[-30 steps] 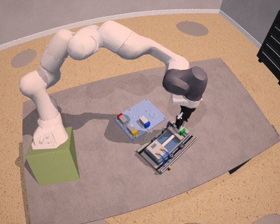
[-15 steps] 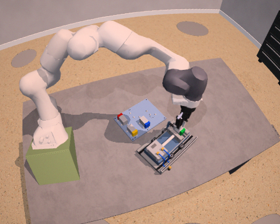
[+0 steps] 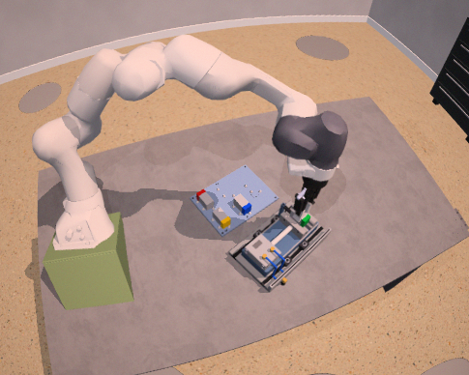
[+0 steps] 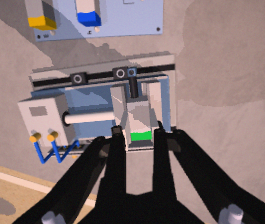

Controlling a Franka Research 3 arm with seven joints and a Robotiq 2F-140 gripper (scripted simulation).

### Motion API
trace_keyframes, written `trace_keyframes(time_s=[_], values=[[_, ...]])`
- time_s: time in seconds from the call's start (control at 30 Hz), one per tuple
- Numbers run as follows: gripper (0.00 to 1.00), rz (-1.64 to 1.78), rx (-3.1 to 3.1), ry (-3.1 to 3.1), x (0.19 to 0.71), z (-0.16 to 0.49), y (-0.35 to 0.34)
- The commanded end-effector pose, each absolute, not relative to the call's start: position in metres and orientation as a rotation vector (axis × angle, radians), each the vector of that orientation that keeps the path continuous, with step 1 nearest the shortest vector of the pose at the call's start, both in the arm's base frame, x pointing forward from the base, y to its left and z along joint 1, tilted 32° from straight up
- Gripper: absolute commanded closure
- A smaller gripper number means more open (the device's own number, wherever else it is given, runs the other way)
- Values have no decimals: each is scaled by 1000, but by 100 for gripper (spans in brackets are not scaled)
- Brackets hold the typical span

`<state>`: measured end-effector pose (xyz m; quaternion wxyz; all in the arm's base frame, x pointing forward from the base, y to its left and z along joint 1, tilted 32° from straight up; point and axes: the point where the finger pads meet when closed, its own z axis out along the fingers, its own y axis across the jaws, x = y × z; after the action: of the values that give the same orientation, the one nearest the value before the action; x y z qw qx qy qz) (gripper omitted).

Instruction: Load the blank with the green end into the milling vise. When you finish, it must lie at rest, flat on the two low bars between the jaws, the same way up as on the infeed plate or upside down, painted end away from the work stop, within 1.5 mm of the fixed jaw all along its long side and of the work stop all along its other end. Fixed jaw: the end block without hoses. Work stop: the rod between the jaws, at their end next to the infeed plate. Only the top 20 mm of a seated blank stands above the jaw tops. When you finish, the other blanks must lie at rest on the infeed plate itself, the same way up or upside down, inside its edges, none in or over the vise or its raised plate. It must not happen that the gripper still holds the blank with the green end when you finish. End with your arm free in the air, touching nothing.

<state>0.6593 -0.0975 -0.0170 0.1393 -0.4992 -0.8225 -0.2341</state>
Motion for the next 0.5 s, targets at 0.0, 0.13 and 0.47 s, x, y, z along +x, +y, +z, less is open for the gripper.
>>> trace_keyframes(time_s=[0.0,0.13,0.47], values=[[100,-681,-1450,-2374,661,-15,-98],[100,-681,-1450,-2374,661,-15,-98],[100,-681,-1450,-2374,661,-15,-98]])
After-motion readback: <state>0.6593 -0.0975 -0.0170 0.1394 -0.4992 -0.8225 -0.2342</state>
